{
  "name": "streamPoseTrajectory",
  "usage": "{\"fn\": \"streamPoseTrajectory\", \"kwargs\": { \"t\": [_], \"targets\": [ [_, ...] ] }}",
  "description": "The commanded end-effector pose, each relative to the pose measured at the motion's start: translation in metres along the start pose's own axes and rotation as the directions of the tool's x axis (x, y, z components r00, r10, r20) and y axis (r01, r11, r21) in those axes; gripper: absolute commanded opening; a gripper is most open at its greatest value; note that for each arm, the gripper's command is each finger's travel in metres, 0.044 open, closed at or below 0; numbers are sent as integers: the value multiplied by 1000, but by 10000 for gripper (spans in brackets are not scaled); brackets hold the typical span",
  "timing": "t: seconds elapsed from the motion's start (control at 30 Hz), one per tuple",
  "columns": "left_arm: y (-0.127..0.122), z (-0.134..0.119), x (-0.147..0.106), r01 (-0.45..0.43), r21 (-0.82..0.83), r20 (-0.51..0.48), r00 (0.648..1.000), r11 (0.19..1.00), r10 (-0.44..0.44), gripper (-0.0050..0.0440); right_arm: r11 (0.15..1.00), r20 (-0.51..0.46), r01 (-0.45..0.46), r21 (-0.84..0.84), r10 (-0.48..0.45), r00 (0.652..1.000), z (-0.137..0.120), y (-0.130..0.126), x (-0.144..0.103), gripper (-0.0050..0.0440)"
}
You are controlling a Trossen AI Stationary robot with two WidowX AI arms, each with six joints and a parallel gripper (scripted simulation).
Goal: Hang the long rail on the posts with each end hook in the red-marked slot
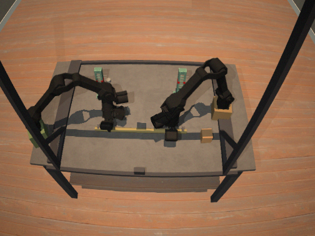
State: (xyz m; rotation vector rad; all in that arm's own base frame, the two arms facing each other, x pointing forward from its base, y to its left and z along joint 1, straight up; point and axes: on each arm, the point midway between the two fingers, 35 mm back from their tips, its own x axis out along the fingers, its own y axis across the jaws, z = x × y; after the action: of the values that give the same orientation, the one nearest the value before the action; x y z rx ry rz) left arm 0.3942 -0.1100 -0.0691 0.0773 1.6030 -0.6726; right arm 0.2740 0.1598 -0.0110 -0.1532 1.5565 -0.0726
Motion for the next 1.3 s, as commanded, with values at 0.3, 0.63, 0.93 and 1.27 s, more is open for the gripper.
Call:
{"fn": "streamPoseTrajectory", "kwargs": {
  "t": [0.3, 0.63, 0.93, 1.27],
  "targets": [
    [-3, 5, -9, 0, 13, 27, 1000, 1000, 0, -50, 991, 12, 129, -24, -128, 992, -3, 6, 5, 225],
    [-3, 5, -9, 0, 13, 27, 1000, 1000, 0, -50, 991, 4, 131, -27, -131, 991, -5, 2, 22, 225],
    [-3, 5, -9, 0, 13, 27, 1000, 1000, 0, -50, 991, 3, 132, -27, -131, 991, -5, 1, 33, 225],
    [-3, 5, -9, 0, 13, 27, 1000, 1000, 0, -50, 991, 9, 129, -25, -129, 992, -4, 2, 36, 206]
  ]
}}
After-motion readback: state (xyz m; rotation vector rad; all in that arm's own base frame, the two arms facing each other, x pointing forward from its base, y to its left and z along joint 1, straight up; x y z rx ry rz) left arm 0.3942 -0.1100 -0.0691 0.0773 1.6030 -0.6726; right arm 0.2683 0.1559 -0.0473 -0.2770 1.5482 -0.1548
